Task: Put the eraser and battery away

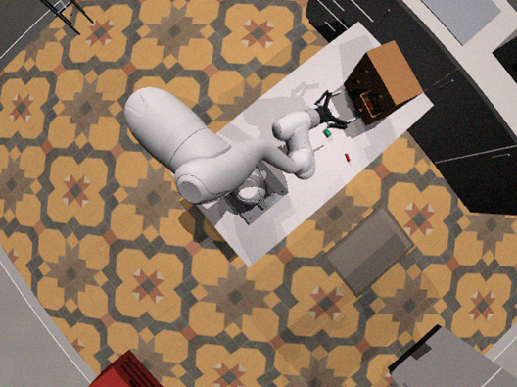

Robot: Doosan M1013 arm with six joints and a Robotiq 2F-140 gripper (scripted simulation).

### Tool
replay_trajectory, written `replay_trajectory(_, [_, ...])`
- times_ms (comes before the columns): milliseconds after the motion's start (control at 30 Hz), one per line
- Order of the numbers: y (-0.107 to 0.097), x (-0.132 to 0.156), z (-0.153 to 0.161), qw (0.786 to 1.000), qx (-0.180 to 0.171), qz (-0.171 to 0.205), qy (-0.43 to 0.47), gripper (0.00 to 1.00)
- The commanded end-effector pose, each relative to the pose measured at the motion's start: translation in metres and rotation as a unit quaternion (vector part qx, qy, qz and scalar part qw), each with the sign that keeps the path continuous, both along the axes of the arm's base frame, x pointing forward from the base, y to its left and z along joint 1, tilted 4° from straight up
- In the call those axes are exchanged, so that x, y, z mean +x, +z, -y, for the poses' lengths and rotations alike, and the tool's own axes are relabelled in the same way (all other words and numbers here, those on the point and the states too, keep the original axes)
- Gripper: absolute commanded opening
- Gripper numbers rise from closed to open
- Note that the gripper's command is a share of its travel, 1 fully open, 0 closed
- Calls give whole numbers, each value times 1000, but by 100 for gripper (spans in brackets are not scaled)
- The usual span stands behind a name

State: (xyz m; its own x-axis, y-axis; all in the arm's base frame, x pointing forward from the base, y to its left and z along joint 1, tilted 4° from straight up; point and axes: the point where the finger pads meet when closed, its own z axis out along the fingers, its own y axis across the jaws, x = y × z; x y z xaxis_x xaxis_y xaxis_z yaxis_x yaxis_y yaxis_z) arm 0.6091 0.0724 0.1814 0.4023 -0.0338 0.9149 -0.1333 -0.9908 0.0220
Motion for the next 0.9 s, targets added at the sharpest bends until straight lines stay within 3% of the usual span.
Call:
replay_trajectory(0, [3, -16, -2, 1000, 0, 0, 0, 100])
replay_trajectory(867, [5, -29, -4, 1000, 0, -7, -1, 100])
